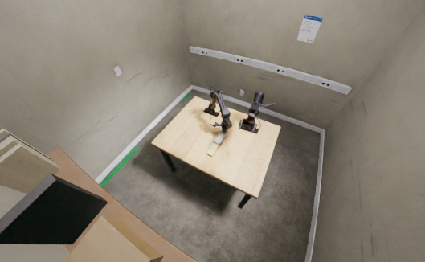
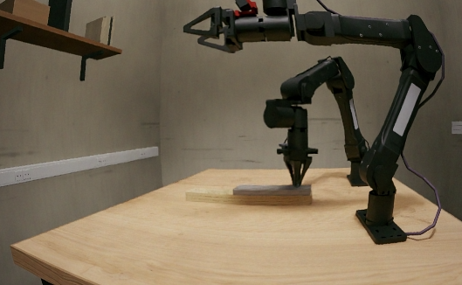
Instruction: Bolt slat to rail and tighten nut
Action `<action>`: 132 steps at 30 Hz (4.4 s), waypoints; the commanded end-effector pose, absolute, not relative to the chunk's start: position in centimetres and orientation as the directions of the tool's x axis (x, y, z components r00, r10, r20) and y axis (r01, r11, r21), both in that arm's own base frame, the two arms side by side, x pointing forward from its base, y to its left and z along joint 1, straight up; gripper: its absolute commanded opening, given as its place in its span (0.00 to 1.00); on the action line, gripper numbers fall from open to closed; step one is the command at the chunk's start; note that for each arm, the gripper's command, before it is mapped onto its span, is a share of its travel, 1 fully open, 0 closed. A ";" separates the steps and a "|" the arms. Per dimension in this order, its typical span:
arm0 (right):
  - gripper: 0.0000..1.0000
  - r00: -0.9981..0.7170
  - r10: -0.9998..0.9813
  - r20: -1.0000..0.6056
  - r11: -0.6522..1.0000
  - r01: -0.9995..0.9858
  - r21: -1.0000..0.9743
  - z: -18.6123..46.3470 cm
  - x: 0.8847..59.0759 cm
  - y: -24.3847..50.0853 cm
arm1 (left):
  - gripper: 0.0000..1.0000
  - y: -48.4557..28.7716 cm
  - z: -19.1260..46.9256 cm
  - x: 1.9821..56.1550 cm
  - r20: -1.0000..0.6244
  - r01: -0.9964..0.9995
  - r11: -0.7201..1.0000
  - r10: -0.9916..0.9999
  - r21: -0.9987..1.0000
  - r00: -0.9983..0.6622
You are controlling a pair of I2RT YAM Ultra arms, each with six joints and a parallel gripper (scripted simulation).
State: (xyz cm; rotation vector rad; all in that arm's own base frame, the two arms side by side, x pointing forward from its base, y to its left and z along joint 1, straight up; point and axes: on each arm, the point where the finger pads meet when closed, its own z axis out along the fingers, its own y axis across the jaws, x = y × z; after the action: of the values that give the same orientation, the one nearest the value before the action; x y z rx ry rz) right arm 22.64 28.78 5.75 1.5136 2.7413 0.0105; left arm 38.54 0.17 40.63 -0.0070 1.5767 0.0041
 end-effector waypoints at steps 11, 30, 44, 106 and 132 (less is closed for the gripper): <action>0.12 -0.534 0.845 0.004 0.534 0.845 0.011 6.5 22.4 29.0 | 1.00 0.1 41.2 38.1 -1.000 0.000 1.000 0.000 0.000 0.012; 0.12 -0.534 0.846 0.004 0.534 0.846 0.011 6.8 22.4 29.0 | 1.00 0.1 41.2 38.1 -1.000 0.000 1.000 0.000 0.000 0.012; 0.12 -0.534 0.846 0.004 0.534 0.846 0.011 6.9 22.4 29.0 | 1.00 0.1 41.2 38.1 -1.000 0.000 1.000 0.000 0.000 0.012; 0.34 -0.533 0.846 -0.003 0.533 0.846 0.019 6.1 22.7 28.9 | 1.00 -6.2 34.1 42.8 -0.936 0.102 0.988 -0.078 -0.119 -0.343; 0.34 -0.533 0.846 -0.003 0.533 0.846 0.019 6.1 22.7 28.9 | 1.00 -14.0 25.2 43.7 -0.716 0.129 0.971 -0.054 -0.199 -0.696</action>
State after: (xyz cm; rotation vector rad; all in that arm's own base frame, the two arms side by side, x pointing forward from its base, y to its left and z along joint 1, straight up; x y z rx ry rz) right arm 22.59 28.75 5.77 1.5137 2.7422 0.0056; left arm 44.13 -13.02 25.88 0.0560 2.2487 -0.2779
